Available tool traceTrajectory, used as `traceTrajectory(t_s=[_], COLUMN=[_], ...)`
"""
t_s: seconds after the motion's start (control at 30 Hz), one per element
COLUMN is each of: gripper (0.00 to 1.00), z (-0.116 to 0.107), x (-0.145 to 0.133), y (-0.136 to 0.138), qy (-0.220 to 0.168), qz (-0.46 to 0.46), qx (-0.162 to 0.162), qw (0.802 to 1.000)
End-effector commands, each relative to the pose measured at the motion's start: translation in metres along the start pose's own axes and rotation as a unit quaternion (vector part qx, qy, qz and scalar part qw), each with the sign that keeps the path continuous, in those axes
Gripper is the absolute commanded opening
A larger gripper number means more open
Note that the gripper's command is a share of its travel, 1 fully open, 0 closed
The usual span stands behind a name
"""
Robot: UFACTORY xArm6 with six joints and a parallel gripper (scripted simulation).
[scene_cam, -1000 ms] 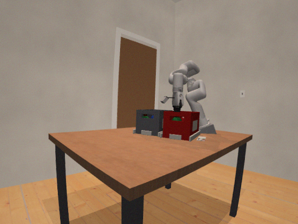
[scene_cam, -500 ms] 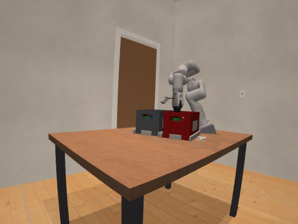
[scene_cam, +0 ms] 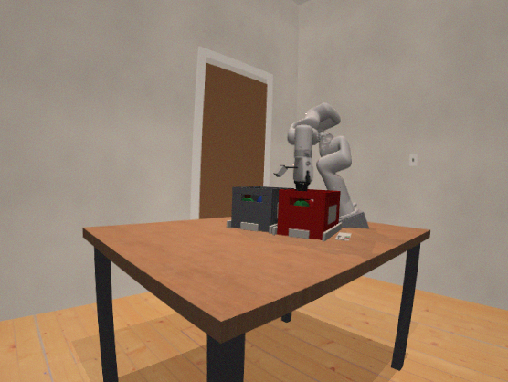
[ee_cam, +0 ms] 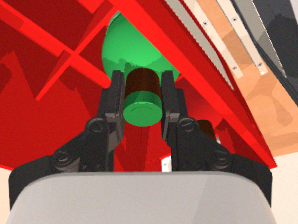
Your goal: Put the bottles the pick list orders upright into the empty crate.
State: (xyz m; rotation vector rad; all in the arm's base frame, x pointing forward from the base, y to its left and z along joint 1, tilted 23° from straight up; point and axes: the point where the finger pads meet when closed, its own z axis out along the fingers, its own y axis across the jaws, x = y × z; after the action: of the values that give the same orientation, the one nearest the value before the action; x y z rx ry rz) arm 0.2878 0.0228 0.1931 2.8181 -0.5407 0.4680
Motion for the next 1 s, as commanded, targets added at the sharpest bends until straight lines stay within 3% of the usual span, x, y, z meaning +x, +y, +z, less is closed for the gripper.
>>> traceTrajectory(t_s=[0.0, 0.67, 0.7, 0.97], gripper=[0.00, 0.00, 0.65, 0.65], z=[-0.0012, -0.0012, 0.0022, 0.0022], x=[0.0012, 0.0012, 0.0012, 0.0012], y=[-0.0005, -0.0005, -0.0005, -0.0005], qy=[0.001, 0.001, 0.001, 0.001], qz=[0.000, 0.000, 0.000, 0.000], qx=[0.001, 0.001, 0.001, 0.001], qw=[1.000, 1.000, 1.000, 1.000])
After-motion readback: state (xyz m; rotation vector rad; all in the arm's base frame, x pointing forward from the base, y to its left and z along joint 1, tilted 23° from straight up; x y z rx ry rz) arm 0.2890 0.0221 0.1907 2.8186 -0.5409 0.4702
